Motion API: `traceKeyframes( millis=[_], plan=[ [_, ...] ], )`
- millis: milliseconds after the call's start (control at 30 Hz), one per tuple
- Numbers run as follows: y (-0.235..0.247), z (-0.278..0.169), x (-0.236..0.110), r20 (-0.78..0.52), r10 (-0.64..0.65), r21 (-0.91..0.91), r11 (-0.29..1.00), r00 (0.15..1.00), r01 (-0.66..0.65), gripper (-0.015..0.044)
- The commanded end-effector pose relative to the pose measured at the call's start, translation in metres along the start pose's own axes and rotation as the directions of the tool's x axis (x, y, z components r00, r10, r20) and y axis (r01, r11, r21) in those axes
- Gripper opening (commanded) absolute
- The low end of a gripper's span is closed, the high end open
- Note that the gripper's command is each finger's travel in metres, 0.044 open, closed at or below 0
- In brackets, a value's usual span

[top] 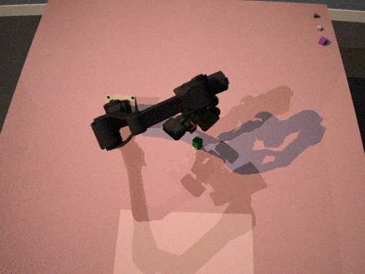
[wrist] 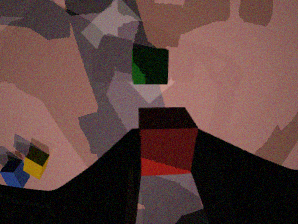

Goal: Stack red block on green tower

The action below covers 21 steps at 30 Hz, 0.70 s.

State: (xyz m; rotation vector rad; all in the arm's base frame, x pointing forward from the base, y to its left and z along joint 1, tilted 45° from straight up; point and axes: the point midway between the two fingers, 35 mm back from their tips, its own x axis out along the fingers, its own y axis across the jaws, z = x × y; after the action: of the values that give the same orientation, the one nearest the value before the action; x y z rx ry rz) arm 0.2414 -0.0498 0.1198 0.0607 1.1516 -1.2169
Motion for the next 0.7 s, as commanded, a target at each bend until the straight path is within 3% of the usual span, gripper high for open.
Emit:
traceKeyframes(
  millis=[0,167,667],
  plan=[
    [0.001,-0.001,-0.016,-0.005,0.001,0.001,1.0,1.0,-0.001,0.0],
    [0.0,-0.001,-0.032,-0.005,0.0,0.0,1.0,1.0,0.0,0.0],
    [0.003,0.027,-0.033,-0.004,0.001,0.001,1.0,1.0,-0.001,0.0]
  ],
)
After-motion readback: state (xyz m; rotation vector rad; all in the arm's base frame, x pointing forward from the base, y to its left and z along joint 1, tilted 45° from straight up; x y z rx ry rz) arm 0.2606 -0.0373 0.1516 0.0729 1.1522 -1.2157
